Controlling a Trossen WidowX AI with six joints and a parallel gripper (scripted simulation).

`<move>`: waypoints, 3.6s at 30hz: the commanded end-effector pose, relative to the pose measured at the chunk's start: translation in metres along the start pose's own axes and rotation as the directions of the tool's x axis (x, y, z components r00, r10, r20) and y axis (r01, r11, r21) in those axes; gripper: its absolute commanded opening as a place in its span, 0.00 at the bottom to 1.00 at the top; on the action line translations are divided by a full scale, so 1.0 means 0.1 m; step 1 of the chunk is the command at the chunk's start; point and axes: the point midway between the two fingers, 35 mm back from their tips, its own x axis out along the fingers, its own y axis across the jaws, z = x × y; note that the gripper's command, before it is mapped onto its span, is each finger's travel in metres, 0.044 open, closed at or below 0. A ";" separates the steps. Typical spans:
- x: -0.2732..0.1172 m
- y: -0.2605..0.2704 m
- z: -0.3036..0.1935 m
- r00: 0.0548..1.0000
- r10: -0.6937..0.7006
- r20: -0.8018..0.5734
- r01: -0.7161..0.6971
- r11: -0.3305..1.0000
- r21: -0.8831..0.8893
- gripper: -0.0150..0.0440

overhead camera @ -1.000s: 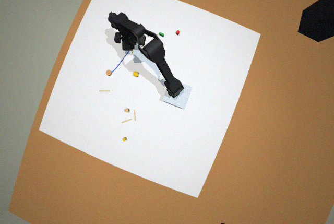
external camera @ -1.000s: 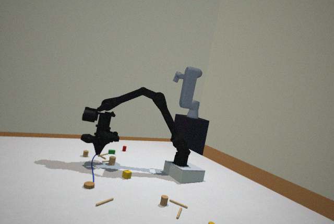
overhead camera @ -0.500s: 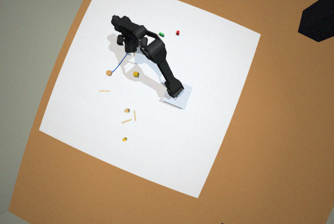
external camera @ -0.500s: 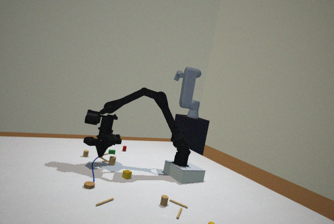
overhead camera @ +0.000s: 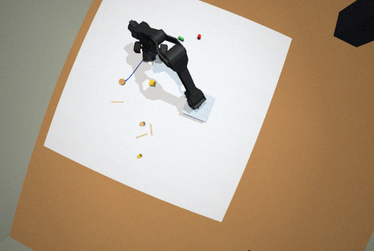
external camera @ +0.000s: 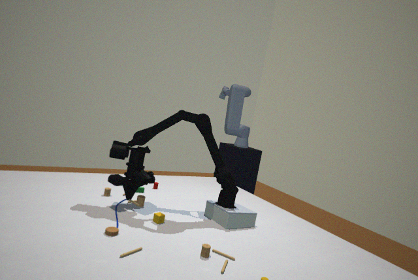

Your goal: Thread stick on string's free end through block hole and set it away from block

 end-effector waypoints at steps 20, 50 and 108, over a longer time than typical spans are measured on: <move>0.09 0.11 0.14 1.000 0.004 -0.004 -0.004 1.000 -0.004 0.25; 0.07 0.09 0.55 1.000 0.003 -0.001 -0.003 1.000 -0.005 0.25; 0.07 0.12 1.27 1.000 0.004 -0.001 -0.004 1.000 -0.005 0.25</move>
